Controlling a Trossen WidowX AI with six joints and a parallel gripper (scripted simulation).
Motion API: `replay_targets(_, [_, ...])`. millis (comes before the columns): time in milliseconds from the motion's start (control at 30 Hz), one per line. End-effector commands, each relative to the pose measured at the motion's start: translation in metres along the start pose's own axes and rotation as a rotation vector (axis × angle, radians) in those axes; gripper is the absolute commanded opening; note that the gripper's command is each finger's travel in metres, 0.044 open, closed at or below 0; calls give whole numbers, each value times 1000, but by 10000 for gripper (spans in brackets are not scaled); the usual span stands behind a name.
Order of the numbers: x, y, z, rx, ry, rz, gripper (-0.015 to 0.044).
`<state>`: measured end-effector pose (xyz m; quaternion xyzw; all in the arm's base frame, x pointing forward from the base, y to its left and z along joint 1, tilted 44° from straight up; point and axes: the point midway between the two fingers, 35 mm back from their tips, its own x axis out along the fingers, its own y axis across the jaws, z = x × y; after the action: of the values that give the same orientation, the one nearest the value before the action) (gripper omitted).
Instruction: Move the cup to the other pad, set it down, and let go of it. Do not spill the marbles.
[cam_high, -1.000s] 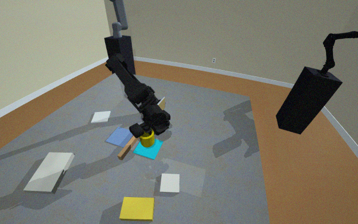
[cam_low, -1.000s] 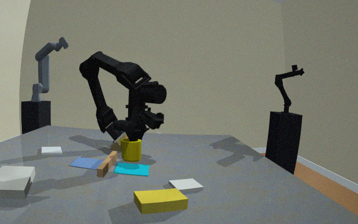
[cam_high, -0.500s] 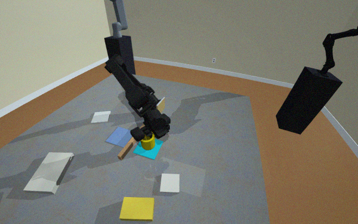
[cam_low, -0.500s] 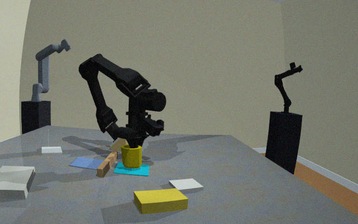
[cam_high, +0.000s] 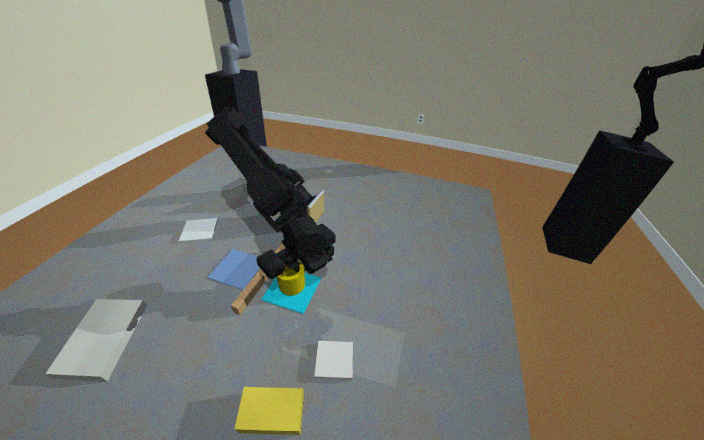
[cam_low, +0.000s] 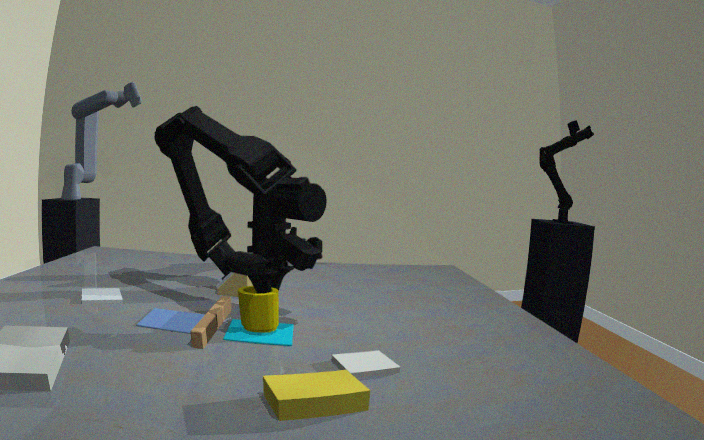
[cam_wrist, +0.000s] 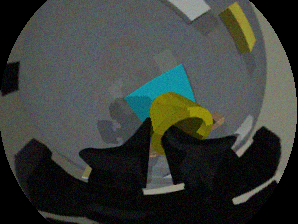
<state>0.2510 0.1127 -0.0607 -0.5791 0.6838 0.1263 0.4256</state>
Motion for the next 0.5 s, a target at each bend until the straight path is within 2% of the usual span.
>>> replay_targets(0, [-1, 0, 0, 2, -1, 0, 53])
replay_targets(133, [-1, 0, 0, 2, -1, 0, 147])
replay_targets(467, [-7, 0, 1, 1, -2, 0, 147])
